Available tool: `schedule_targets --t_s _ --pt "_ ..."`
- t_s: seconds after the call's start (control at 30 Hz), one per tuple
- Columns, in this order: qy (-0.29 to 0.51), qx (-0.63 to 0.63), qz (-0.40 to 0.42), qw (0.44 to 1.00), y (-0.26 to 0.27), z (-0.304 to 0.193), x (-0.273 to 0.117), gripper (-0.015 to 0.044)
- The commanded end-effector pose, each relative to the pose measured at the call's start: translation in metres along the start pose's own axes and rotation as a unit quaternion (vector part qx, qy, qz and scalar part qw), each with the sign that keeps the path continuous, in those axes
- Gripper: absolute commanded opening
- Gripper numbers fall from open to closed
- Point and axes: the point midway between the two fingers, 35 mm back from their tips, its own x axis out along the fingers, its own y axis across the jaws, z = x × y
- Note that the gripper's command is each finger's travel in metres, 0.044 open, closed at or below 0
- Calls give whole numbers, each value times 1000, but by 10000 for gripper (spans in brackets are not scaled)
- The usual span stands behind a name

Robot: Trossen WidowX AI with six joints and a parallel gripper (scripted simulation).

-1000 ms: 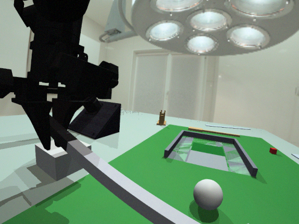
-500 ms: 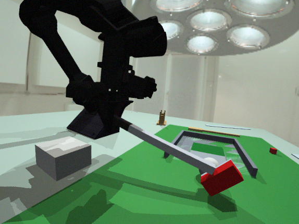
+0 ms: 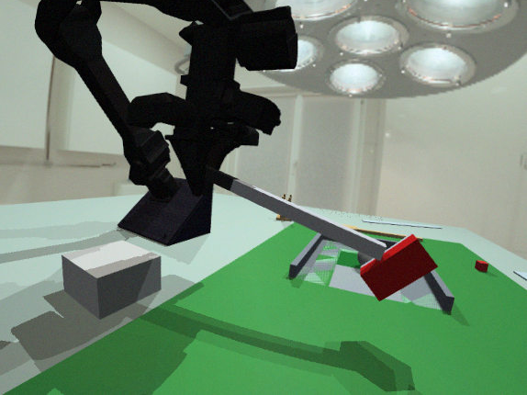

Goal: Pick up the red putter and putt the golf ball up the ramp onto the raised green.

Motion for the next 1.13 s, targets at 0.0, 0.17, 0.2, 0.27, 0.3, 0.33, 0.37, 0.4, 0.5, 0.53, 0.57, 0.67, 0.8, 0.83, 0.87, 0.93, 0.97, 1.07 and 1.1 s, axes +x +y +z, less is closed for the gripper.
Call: schedule_targets --t_s 0.0,0.17,0.2,0.27,0.3,0.33,0.37,0.4,0.5,0.53,0.57,0.67,0.8,0.83,0.87,0.93,0.97,1.07,1.1 --pt "-2 4 0 1000 0 0 -16 0" --pt "-2 0 -1 1000 0 0 -7 0" --pt "-2 0 -1 1000 0 0 -7 0" --pt "-2 0 -1 1000 0 0 -7 0" --pt "-2 0 -1 1000 0 0 -7 0" --pt "-2 0 -1 1000 0 0 -7 0" --pt "-2 0 -1 1000 0 0 -7 0" --pt "-2 0 -1 1000 0 0 -7 0" --pt "-2 0 -1 1000 0 0 -7 0" --pt "-2 0 -1 1000 0 0 -7 0" --pt "-2 0 -1 1000 0 0 -7 0" --pt "-2 0 -1 1000 0 0 -7 0" --pt "-2 0 -1 1000 0 0 -7 0" --pt "-2 0 -1 1000 0 0 -7 0" --pt "-2 0 -1 1000 0 0 -7 0" --pt "-2 0 -1 1000 0 0 -7 0" --pt "-2 0 -1 1000 0 0 -7 0" --pt "-2 0 -1 1000 0 0 -7 0" --pt "-2 0 -1 1000 0 0 -7 0"
